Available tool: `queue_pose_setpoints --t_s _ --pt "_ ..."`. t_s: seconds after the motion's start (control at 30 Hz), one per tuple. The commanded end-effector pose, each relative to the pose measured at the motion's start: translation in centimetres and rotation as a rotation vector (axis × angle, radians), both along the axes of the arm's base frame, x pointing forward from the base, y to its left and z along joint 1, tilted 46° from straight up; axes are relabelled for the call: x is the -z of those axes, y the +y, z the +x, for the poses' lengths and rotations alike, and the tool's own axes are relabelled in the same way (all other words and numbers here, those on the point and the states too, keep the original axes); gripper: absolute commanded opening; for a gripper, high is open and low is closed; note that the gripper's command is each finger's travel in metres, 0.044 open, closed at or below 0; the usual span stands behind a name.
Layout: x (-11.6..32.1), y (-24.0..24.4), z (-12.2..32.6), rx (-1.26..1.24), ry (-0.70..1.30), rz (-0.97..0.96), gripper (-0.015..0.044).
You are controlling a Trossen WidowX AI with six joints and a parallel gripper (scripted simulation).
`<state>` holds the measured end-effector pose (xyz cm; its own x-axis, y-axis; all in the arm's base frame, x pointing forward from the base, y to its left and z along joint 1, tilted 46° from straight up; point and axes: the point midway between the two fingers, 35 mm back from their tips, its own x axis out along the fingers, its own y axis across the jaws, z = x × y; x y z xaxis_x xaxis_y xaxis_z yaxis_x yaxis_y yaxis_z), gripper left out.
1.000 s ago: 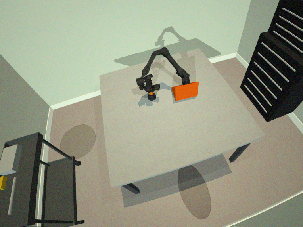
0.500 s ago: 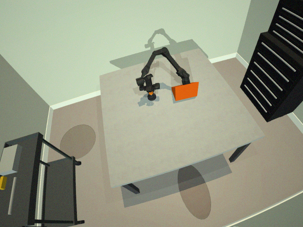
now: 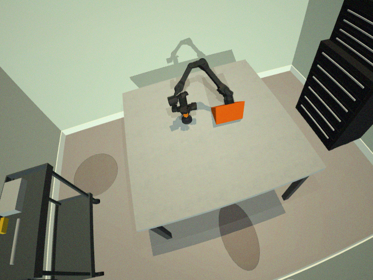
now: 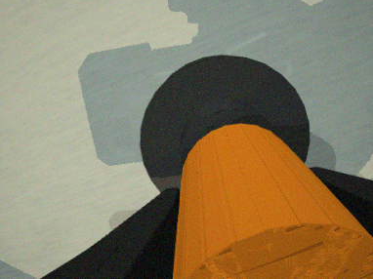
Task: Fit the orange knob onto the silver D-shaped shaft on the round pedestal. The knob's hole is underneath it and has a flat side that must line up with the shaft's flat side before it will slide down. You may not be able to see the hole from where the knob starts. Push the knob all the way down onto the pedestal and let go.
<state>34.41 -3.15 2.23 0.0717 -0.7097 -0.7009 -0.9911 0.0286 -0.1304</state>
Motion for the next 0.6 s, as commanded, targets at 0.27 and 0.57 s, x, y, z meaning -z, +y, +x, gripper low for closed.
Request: queue_pose_setpoints --t_s 0.27,0.57 --pt "-0.32 0.23 0.04 -0.004 0.001 -0.002 0.0" --pt "-0.24 0.26 0.08 -0.15 0.15 -0.018 0.0"
